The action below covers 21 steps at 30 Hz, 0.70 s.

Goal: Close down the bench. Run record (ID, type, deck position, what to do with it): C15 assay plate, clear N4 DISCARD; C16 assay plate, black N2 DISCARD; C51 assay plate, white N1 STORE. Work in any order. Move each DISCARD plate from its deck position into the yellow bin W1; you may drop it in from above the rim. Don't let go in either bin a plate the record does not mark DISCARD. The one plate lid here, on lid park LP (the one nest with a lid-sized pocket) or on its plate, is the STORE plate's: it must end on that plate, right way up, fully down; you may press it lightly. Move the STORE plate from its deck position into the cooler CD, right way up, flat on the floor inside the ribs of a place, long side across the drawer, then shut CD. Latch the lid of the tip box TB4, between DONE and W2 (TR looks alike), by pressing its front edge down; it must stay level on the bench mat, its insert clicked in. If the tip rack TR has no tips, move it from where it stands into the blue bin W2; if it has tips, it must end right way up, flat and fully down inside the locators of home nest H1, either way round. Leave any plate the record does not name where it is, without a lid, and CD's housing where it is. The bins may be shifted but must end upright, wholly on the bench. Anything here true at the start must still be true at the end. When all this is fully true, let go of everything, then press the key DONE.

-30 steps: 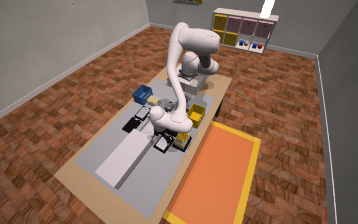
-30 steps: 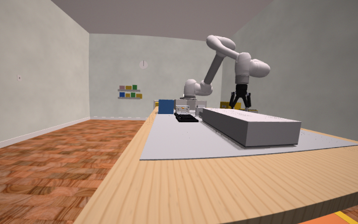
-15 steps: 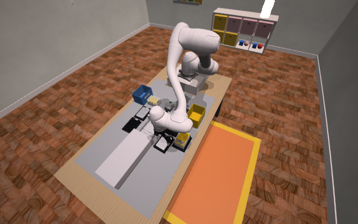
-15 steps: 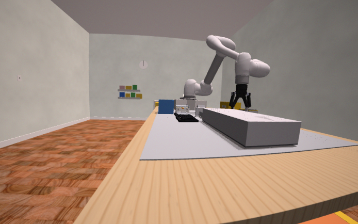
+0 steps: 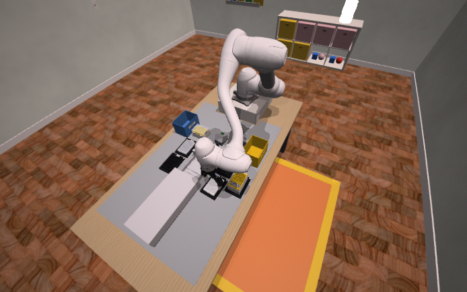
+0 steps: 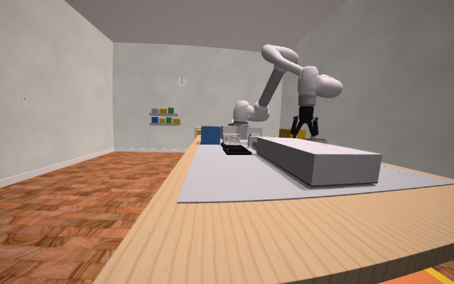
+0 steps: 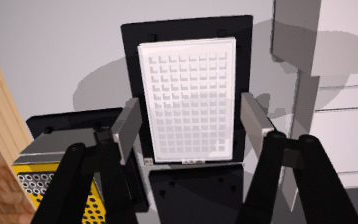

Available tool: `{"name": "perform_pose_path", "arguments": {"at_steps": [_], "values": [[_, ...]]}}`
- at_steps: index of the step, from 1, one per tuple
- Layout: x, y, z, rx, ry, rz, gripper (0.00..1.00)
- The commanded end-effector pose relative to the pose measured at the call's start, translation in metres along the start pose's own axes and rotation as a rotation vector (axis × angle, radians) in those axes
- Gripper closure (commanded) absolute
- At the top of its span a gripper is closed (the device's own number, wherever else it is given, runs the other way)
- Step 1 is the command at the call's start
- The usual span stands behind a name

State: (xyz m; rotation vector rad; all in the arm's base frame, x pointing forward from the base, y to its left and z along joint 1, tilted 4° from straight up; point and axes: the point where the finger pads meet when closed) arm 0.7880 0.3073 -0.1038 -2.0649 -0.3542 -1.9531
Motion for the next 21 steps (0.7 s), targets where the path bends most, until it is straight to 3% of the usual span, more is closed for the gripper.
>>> {"name": "perform_pose_path", "arguments": {"at_steps": [1,21], "values": [[0.006,-0.004,-0.001,0.001,-0.001,0.002,0.34],[0.028,-0.004,-0.001,0.001,-0.001,0.002,0.34]]}}
Point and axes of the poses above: the point where the finger pads meet when closed, its own x axis back along the fingers, its own y axis across the jaws, z = x × y, and after that the axes turned 15 degrees about x, right-handed
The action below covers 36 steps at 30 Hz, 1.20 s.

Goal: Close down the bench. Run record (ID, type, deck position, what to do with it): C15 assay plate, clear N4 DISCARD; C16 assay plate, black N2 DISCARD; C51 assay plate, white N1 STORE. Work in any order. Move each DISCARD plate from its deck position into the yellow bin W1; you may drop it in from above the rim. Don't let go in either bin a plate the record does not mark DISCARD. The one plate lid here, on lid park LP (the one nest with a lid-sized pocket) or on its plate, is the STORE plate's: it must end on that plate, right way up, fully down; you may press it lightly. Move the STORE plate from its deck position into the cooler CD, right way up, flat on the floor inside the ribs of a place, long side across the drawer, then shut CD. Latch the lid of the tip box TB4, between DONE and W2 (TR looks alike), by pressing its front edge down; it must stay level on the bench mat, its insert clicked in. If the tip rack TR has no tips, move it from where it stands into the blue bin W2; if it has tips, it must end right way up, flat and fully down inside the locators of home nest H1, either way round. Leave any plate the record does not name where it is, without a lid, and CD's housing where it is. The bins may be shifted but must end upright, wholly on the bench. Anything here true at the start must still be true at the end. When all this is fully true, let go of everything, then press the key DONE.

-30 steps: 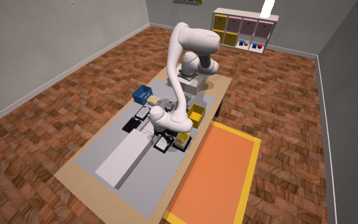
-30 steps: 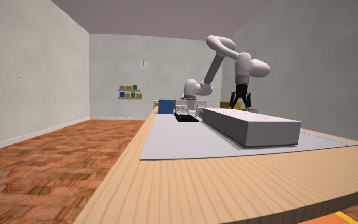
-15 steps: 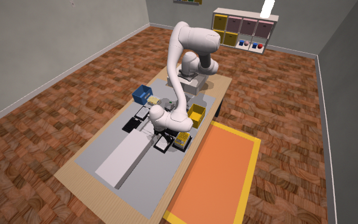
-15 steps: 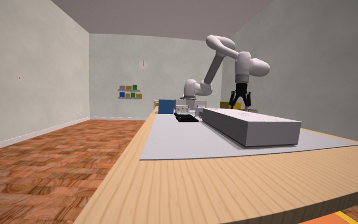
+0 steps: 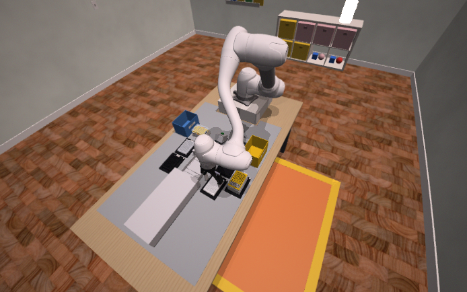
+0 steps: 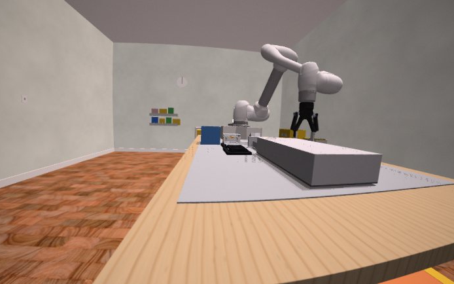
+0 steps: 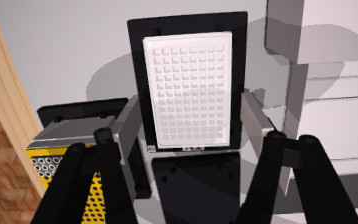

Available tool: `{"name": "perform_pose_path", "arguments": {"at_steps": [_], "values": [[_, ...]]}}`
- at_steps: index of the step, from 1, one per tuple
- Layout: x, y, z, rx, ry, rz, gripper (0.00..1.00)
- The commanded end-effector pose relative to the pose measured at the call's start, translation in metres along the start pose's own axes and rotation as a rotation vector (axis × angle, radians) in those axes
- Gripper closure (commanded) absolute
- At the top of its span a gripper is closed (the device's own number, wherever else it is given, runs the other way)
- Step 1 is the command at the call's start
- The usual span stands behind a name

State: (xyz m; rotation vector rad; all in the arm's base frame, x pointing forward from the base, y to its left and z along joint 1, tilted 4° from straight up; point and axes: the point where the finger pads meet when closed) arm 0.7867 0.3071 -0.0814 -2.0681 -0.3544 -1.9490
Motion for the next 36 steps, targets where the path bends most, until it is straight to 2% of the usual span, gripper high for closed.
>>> {"name": "perform_pose_path", "arguments": {"at_steps": [1,36], "values": [[0.007,-0.003,0.001,0.0,0.002,0.001,0.34],[0.048,-0.003,0.001,0.0,0.002,0.001,0.34]]}}
Point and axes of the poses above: the point where the finger pads meet when closed, its own x axis back along the fingers, its own y axis across the jaws, z = x × y, and after that the axes turned 15 degrees about x, right-handed
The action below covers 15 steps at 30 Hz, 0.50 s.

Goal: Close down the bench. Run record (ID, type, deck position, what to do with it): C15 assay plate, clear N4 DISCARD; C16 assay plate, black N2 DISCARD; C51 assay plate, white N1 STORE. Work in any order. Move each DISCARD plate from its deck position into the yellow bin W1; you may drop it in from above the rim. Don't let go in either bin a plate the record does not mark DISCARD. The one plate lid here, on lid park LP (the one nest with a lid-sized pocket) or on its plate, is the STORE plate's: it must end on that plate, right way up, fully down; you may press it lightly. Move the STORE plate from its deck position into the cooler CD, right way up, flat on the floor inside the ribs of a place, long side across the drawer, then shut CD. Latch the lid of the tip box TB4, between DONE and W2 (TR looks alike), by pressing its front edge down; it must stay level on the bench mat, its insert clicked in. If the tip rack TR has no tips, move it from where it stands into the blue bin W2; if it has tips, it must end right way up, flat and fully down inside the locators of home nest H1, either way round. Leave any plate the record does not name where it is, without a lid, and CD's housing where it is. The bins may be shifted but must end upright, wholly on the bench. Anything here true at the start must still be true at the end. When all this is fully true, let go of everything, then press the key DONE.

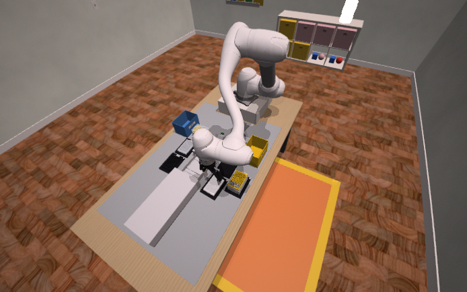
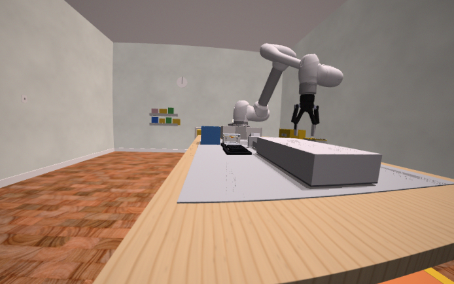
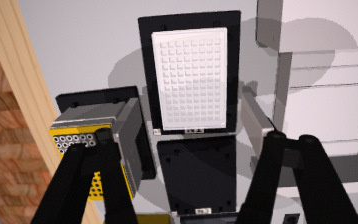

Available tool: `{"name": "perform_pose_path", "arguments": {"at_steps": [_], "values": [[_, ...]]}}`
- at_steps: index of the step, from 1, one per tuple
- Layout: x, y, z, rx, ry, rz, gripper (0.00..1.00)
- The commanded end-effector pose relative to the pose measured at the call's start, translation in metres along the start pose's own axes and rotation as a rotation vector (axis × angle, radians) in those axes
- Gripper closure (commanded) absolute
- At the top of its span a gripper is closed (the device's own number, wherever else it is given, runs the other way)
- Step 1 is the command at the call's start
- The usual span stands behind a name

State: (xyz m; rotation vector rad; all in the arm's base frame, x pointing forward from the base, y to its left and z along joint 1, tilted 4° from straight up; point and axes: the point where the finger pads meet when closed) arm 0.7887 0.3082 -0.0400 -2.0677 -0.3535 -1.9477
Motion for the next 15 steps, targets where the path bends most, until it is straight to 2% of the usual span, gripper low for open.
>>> {"name": "perform_pose_path", "arguments": {"at_steps": [1,15], "values": [[0.008,-0.001,0.001,0.0,0.002,-0.001,0.34],[0.024,-0.001,0.001,0.0,0.002,-0.001,0.34]]}}
Point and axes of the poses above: the point where the finger pads meet when closed, its own x axis back along the fingers, its own y axis across the jaws, z = x × y, and after that the axes turned 15 degrees about x, right-handed
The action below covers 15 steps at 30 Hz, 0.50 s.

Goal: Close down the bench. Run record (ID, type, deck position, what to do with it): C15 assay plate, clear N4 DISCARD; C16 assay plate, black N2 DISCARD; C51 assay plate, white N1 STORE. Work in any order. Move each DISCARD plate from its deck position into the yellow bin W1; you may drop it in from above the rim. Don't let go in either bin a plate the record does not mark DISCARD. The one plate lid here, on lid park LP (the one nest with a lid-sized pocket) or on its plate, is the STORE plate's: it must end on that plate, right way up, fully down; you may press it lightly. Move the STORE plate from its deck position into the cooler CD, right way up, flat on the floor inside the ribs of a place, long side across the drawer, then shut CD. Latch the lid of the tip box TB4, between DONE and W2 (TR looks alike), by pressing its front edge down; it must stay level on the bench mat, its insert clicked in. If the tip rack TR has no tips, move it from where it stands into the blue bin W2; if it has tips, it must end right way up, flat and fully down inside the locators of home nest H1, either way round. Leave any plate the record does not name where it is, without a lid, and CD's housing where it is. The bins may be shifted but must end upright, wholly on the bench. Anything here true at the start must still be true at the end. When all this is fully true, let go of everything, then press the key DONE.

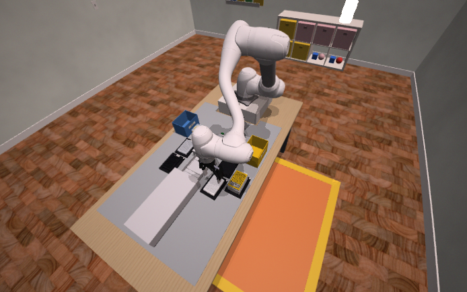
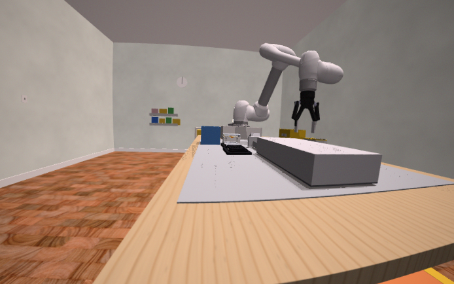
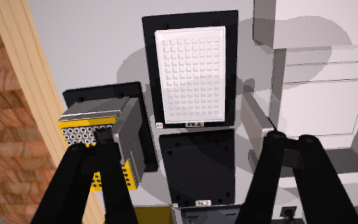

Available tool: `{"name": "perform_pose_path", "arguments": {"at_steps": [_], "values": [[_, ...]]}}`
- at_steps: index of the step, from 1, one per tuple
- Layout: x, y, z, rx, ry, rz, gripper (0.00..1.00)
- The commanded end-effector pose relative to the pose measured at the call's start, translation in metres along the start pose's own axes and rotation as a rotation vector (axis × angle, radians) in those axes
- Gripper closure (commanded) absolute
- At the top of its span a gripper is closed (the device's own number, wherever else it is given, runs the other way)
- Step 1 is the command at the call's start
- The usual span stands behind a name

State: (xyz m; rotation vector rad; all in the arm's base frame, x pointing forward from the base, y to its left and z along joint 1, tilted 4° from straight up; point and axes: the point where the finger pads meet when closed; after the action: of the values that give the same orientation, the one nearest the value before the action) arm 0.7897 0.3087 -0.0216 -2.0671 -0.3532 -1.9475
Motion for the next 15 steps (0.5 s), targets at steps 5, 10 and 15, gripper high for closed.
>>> {"name": "perform_pose_path", "arguments": {"at_steps": [5,10,15], "values": [[0.012,0.0,0.001,-0.001,0.002,-0.001,0.34],[0.019,0.0,0.001,-0.001,0.002,-0.001,0.34],[0.026,0.0,0.001,-0.001,0.002,-0.001,0.34]]}}
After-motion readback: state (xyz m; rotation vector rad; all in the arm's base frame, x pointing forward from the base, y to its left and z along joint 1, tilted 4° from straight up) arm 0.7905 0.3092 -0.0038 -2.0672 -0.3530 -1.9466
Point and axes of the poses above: the point where the finger pads meet when closed, its own x axis back along the fingers, its own y axis across the jaws, z = x × y, and after that the axes turned 15 degrees about x, right-handed
